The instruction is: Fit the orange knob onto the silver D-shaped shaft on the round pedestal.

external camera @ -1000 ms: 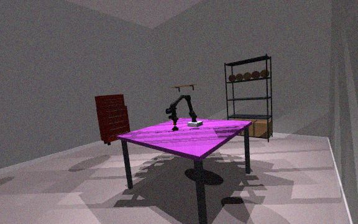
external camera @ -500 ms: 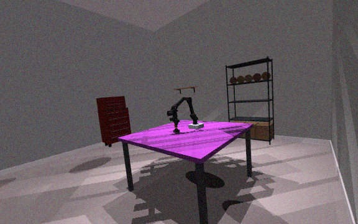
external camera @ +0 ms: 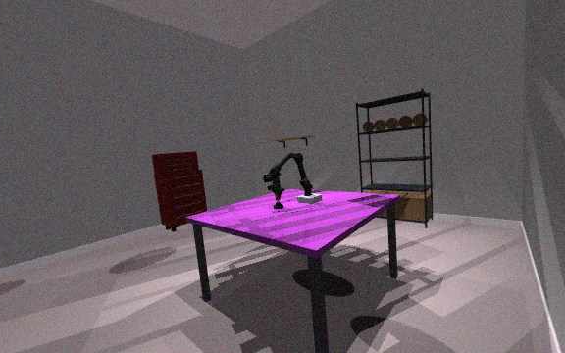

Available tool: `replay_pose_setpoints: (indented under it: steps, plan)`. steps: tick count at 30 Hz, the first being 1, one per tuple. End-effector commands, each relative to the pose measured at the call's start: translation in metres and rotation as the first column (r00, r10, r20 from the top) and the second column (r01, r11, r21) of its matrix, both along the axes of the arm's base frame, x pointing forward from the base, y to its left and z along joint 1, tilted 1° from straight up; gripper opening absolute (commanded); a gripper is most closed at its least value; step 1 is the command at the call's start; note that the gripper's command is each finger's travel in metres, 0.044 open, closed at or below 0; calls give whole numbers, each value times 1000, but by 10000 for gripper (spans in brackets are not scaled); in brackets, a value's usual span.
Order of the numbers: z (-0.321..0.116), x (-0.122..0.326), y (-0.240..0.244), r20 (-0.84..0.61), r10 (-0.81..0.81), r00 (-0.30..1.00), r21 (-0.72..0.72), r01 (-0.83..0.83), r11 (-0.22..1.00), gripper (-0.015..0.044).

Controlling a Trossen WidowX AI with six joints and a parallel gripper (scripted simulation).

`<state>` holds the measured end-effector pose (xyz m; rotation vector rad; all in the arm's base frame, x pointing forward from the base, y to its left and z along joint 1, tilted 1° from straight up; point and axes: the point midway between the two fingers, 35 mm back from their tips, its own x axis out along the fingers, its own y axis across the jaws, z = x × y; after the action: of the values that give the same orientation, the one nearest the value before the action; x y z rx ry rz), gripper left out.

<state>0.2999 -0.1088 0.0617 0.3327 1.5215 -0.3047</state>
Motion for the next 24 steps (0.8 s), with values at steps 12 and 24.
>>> replay_pose_setpoints:
  steps: [12, 24]
  plan:
    - [-4, 1, 0, 3, 48, 999, -4, -48, 999, 0]
    - [-4, 0, 0, 3, 48, 999, -4, -48, 999, 0]
